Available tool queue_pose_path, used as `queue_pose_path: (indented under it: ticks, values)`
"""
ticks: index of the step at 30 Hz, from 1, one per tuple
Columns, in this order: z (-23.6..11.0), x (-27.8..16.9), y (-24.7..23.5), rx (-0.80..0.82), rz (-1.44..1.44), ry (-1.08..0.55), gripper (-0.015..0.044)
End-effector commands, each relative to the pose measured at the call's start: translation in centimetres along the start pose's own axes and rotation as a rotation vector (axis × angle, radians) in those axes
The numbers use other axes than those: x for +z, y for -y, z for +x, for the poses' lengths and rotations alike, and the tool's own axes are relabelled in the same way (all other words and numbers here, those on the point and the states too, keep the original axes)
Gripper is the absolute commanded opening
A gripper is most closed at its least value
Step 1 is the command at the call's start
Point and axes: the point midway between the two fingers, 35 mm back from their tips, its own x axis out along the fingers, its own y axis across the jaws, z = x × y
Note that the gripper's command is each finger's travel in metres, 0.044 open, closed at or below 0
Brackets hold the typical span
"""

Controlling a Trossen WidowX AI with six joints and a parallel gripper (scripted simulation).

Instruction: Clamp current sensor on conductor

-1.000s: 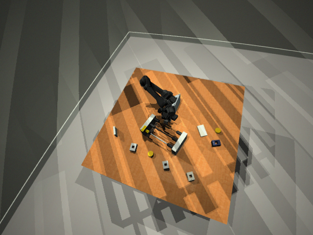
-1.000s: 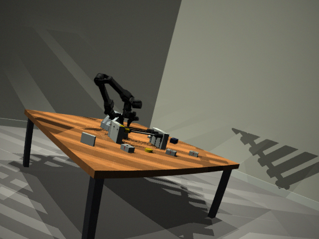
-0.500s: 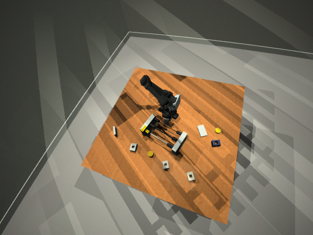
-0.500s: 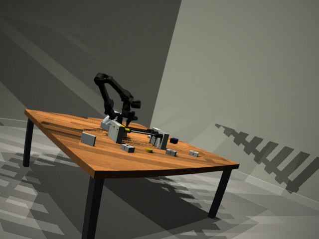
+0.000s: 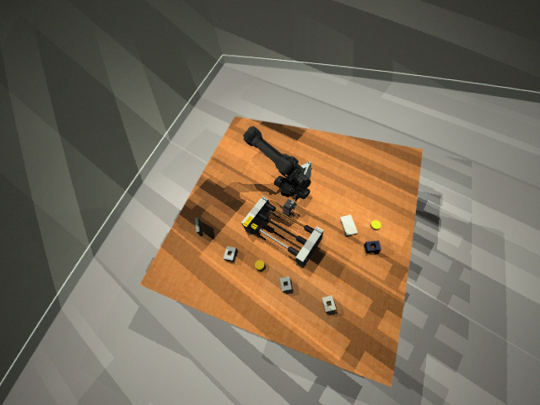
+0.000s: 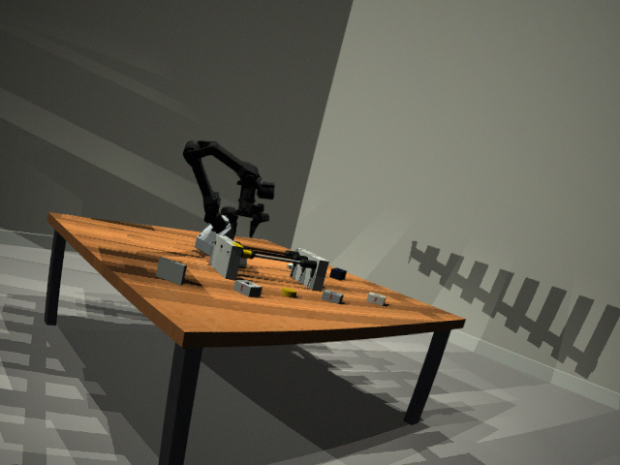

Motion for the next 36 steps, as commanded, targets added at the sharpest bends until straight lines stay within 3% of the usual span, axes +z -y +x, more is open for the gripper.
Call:
queue_pose_path:
  ticks: [1, 10, 19, 36]
  values:
    - [-0.8, -0.2, 0.2, -0.004, -0.005, -0.011, 0.0320]
    - [-0.7, 1.1, 0.1, 0.040, -0.732, -0.130, 0.0320]
    - [-0.4, 2.6, 0.3, 0.194, -1.494, -0.211, 0.0320]
    - [1.3, 2.4, 0.2, 0.210, -1.549, -0.211, 0.0320]
